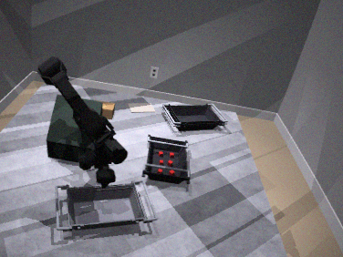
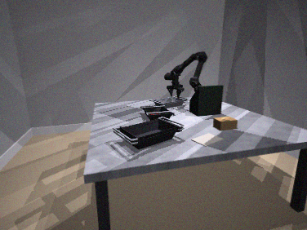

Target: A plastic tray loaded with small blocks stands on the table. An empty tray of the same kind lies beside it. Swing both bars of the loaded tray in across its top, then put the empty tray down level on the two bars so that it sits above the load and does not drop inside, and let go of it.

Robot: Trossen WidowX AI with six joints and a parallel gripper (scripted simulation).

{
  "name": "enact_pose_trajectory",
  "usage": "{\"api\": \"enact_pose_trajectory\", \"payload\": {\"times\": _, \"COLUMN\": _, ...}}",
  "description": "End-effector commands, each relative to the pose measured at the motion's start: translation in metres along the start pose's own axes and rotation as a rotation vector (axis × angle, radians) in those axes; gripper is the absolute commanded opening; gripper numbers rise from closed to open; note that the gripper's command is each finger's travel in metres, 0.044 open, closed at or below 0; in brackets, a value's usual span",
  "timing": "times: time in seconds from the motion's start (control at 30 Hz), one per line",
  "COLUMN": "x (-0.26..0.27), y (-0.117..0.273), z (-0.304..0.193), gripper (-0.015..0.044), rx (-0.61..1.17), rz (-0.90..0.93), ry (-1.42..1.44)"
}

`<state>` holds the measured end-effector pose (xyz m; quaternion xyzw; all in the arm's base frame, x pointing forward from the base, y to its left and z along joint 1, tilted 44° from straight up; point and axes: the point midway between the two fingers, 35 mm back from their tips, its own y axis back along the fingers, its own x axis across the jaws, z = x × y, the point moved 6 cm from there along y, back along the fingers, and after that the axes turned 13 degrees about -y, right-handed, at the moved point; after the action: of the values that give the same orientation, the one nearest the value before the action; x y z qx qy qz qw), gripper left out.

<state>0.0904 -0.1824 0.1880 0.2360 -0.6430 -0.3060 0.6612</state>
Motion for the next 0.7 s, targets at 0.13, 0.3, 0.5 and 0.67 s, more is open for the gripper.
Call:
{"api": "enact_pose_trajectory", "payload": {"times": 0.13, "x": 0.0, "y": -0.022, "z": -0.003, "gripper": 0.044, "rx": 0.001, "rz": -0.009, "ry": -0.01}}
{"api": "enact_pose_trajectory", "payload": {"times": 0.3, "x": 0.0, "y": -0.04, "z": -0.004, "gripper": 0.044, "rx": 0.001, "rz": -0.011, "ry": -0.011}}
{"api": "enact_pose_trajectory", "payload": {"times": 0.5, "x": 0.0, "y": -0.062, "z": -0.003, "gripper": 0.044, "rx": 0.0, "rz": -0.012, "ry": -0.011}}
{"api": "enact_pose_trajectory", "payload": {"times": 0.67, "x": -0.002, "y": -0.08, "z": -0.001, "gripper": 0.044, "rx": 0.0, "rz": -0.011, "ry": -0.01}}
